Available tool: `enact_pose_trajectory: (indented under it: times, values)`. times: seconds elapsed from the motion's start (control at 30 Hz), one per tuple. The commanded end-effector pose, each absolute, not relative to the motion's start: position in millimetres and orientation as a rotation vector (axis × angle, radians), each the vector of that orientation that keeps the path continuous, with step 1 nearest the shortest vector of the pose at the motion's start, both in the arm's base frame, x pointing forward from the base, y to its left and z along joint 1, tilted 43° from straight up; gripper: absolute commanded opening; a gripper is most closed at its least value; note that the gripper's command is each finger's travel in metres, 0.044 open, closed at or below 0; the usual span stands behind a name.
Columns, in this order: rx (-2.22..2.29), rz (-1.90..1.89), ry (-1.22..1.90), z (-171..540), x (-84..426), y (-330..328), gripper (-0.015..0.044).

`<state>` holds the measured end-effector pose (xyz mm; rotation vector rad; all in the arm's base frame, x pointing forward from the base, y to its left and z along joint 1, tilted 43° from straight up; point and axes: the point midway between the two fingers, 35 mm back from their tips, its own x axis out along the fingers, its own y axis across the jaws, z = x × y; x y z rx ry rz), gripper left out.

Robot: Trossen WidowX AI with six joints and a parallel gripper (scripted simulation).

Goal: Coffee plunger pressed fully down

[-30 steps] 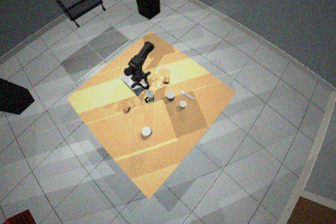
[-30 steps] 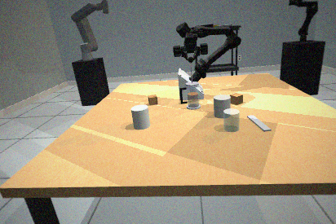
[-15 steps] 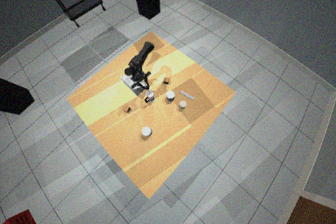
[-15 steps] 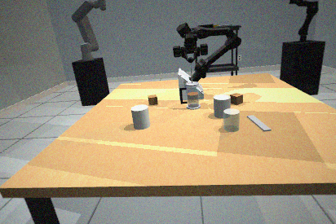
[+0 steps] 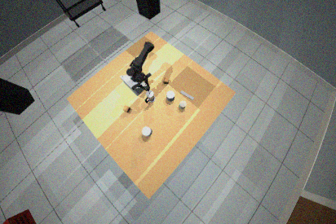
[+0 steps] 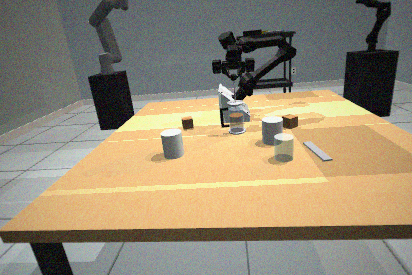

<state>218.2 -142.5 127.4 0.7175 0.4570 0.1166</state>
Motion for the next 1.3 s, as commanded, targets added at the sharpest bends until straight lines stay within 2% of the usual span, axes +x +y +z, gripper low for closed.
enact_pose_trajectory:
  times: [0.0,1.27]
  values:
    - [0.740,0.120,0.495,110,218,-129,0.0124]
    - [0.744,0.118,0.483,64,230,-91,0.0124]
